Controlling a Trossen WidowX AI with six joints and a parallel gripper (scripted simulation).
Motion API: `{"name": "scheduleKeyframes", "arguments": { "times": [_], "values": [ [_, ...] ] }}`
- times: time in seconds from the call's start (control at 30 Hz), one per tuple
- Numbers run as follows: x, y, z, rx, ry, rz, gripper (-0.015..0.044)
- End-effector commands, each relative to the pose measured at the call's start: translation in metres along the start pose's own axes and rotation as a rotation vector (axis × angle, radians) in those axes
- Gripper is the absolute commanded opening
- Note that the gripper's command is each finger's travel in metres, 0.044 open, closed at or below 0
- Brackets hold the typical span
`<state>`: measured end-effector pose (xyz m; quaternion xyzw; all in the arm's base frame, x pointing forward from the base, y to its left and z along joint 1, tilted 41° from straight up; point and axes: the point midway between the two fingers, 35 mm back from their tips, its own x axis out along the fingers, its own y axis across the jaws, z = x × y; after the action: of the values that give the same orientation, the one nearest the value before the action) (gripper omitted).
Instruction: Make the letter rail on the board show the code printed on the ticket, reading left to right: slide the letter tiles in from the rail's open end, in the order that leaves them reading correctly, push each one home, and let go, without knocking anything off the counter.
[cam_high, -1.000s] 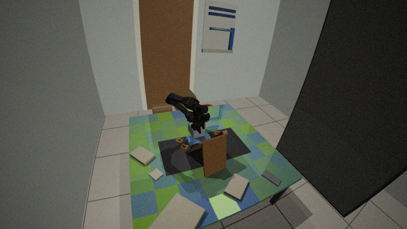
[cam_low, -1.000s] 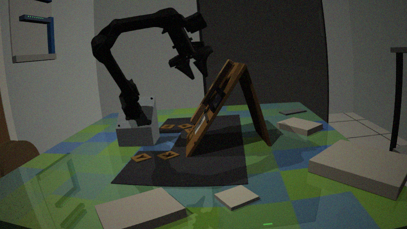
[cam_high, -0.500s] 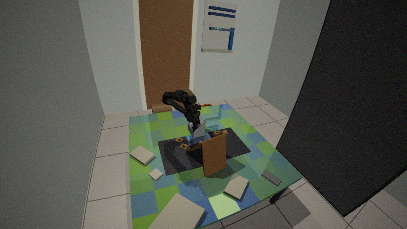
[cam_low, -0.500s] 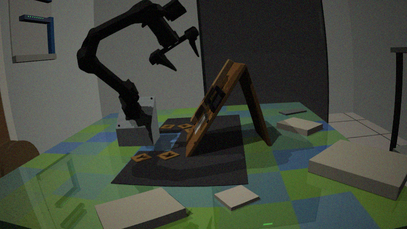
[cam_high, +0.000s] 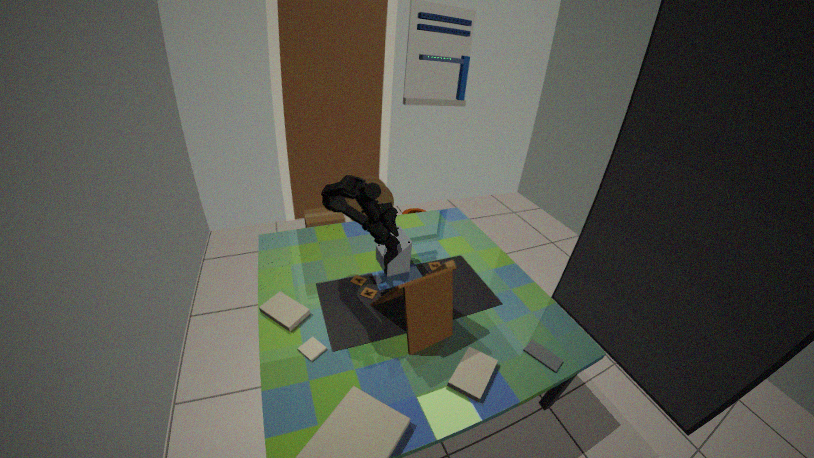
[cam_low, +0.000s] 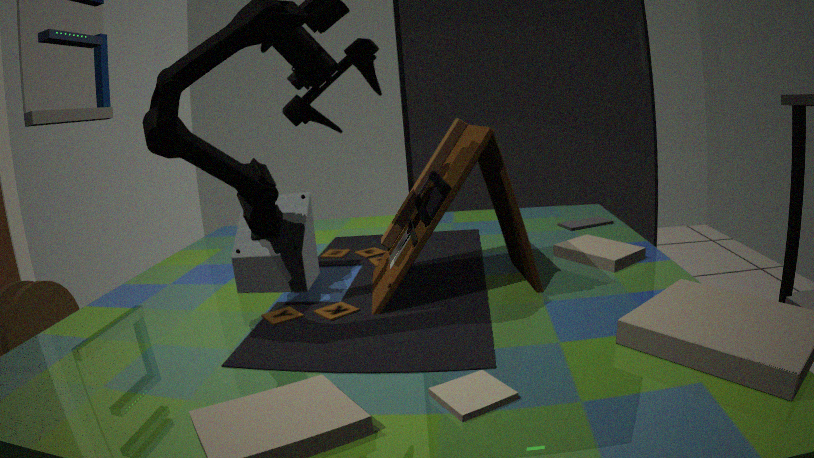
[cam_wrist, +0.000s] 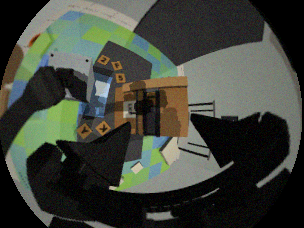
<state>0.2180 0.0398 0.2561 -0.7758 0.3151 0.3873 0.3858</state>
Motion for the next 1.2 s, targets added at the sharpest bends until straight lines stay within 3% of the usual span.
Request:
{"name": "scheduleKeyframes", "arguments": {
  "times": [0.0,0.13,0.2,0.27,0.47,0.63,0.87,1.17],
  "values": [
    [-0.002,-0.001,0.000,-0.009,-0.007,-0.008,0.0440],
    [-0.002,-0.001,0.000,-0.009,-0.007,-0.008,0.0440],
    [0.002,0.001,-0.002,0.068,0.003,0.001,0.0387],
    [0.013,0.005,-0.009,0.281,0.033,0.022,0.0340],
    [0.047,0.025,-0.031,0.980,0.158,0.055,0.0340],
    [0.065,0.046,-0.045,1.357,0.268,0.059,0.0340],
    [0.097,0.083,-0.064,2.134,0.476,-0.045,0.0340],
    [0.118,0.117,-0.074,2.677,0.647,-0.215,0.0340]
  ]
}}
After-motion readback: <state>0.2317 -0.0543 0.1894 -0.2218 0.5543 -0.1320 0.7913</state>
